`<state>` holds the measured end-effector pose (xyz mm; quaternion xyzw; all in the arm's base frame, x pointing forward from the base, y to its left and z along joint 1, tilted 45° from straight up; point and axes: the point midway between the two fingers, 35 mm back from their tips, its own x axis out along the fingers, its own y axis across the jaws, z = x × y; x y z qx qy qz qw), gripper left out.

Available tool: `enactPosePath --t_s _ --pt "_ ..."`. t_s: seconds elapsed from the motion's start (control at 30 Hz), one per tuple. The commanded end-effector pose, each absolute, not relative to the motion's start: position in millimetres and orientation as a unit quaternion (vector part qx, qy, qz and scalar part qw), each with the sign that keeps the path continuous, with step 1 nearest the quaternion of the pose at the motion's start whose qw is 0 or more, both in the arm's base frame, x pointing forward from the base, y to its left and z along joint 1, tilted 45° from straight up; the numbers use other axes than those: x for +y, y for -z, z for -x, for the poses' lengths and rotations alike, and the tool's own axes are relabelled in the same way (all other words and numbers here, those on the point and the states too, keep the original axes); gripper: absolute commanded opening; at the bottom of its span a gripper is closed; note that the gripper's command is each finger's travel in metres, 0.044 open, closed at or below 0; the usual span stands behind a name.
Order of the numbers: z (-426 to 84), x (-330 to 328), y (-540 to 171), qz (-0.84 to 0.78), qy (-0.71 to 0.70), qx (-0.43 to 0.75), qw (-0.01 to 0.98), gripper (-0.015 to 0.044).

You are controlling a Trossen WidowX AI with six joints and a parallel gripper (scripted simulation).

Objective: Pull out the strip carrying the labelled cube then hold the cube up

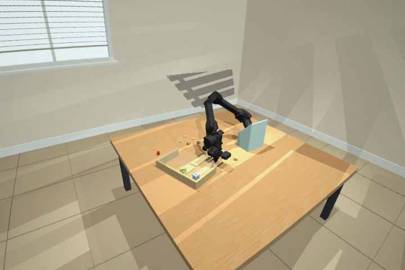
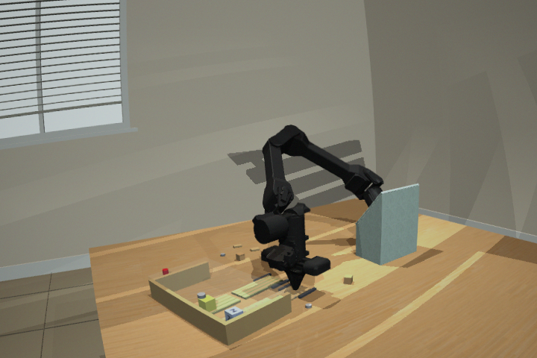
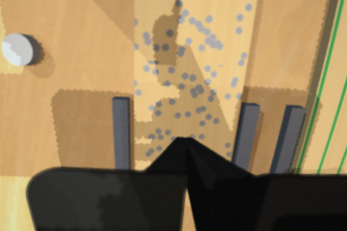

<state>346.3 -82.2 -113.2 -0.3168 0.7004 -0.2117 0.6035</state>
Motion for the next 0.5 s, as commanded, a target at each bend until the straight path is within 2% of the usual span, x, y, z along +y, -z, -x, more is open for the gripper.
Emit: enactPosePath --t_s 0.0,0.47 --pt "-346 -84 114 0.317 0.213 0.700 0.603 0.0000" --pt "-325 -86 111 0.317 0.213 0.700 0.603 0.0000"
